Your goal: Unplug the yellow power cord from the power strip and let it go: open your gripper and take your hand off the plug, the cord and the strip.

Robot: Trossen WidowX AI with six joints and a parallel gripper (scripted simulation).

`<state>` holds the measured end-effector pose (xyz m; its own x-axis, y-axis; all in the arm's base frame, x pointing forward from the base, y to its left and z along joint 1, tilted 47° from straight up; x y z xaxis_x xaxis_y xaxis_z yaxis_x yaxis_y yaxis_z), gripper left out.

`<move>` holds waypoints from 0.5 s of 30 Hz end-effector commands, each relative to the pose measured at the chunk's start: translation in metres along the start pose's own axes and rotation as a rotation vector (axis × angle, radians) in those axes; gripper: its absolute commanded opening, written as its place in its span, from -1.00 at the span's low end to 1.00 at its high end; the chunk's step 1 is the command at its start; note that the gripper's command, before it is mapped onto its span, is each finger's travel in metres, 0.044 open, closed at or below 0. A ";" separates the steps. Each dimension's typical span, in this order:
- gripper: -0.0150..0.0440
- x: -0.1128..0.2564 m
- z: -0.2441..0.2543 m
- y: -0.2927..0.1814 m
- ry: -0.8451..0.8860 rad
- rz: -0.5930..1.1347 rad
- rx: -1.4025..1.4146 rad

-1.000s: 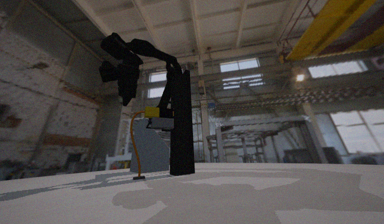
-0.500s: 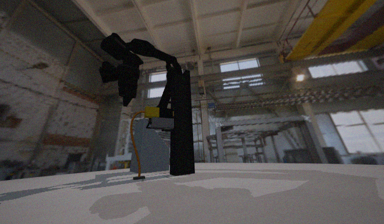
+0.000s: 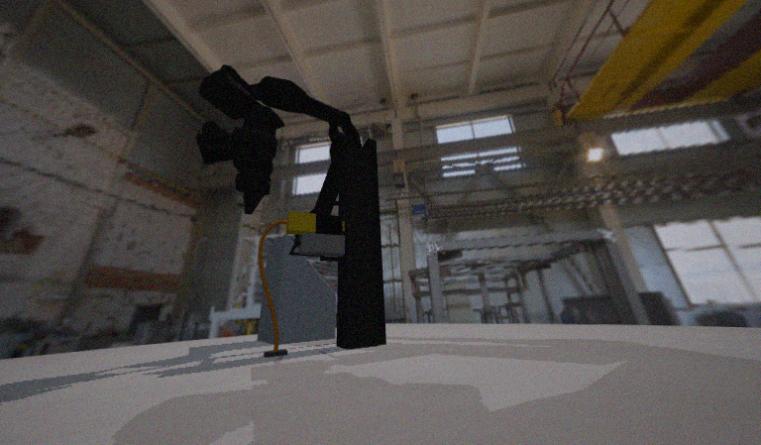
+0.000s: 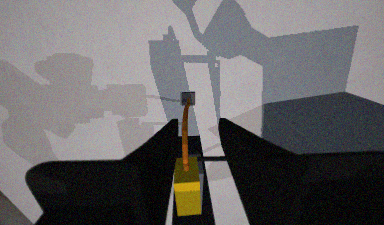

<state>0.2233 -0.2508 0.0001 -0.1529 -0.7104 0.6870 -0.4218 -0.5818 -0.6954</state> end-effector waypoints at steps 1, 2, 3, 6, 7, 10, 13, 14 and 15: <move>0.05 0.000 0.000 0.000 0.000 0.000 0.000; 0.14 0.000 0.000 0.000 0.000 0.000 0.000; 0.23 0.000 0.000 0.000 0.000 0.000 0.000; 0.50 0.000 0.000 0.000 0.000 0.000 0.000; 0.58 0.000 0.000 0.000 0.000 0.000 0.000; 0.85 0.000 0.000 0.000 0.000 0.000 0.000; 1.00 0.002 0.002 0.006 0.001 -0.001 0.001; 1.00 0.003 0.003 0.010 0.001 -0.003 0.001; 1.00 0.005 0.004 0.017 0.002 -0.004 0.002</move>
<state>0.2224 -0.2530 -0.0013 -0.1532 -0.7130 0.6842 -0.4235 -0.5782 -0.6974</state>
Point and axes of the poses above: the point midway between the two fingers, 35 mm back from their tips, its own x axis back along the fingers, its own z axis across the jaws, y = z × x, the point moved 9 cm from there along x, back along the fingers, and after that the axes turned 10 degrees about -x, right-handed, at the moved point
